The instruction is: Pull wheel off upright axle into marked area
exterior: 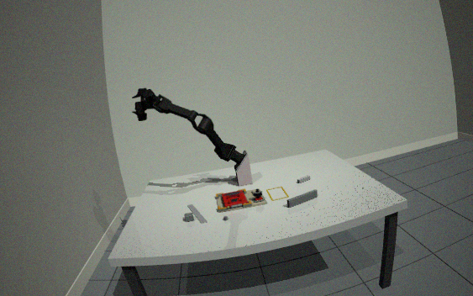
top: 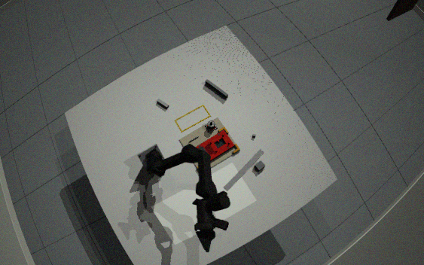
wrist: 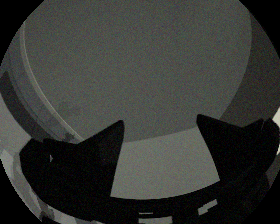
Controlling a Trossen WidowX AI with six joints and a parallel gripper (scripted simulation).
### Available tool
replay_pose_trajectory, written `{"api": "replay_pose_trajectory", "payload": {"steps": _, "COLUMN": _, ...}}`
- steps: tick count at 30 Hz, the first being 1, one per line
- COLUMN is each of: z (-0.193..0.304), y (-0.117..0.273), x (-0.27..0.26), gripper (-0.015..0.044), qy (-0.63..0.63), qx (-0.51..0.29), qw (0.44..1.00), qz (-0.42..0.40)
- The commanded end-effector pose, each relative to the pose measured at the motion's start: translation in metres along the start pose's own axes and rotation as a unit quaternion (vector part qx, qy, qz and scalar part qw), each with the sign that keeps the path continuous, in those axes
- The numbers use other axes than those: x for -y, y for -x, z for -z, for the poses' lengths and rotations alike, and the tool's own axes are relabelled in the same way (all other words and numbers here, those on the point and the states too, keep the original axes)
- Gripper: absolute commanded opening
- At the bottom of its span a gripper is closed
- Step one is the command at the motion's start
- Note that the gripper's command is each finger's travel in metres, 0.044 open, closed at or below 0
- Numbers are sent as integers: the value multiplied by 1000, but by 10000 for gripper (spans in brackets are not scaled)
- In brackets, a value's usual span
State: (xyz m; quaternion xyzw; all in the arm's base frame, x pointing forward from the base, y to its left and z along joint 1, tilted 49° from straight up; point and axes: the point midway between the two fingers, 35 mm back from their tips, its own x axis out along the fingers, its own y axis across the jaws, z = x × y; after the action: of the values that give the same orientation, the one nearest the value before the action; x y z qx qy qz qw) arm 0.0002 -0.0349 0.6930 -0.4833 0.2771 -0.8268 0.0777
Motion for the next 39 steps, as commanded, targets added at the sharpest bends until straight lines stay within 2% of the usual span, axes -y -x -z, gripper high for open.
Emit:
{"api": "replay_pose_trajectory", "payload": {"steps": 1, "z": 1, "y": 0, "x": 0, "gripper": 374, "qy": -2, "qx": 0, "qw": 1000, "qz": -1}}
{"api": "replay_pose_trajectory", "payload": {"steps": 4, "z": 9, "y": -5, "x": -5, "gripper": 300, "qy": -28, "qx": -5, "qw": 1000, "qz": -11}}
{"api": "replay_pose_trajectory", "payload": {"steps": 13, "z": 53, "y": -38, "x": -49, "gripper": 300, "qy": -202, "qx": -40, "qw": 975, "qz": -88}}
{"api": "replay_pose_trajectory", "payload": {"steps": 22, "z": 75, "y": -61, "x": -115, "gripper": 300, "qy": -356, "qx": -83, "qw": 915, "qz": -171}}
{"api": "replay_pose_trajectory", "payload": {"steps": 30, "z": 74, "y": -69, "x": -184, "gripper": 300, "qy": -464, "qx": -131, "qw": 840, "qz": -248}}
{"api": "replay_pose_trajectory", "payload": {"steps": 39, "z": 44, "y": -62, "x": -253, "gripper": 300, "qy": -530, "qx": -158, "qw": 763, "qz": -333}}
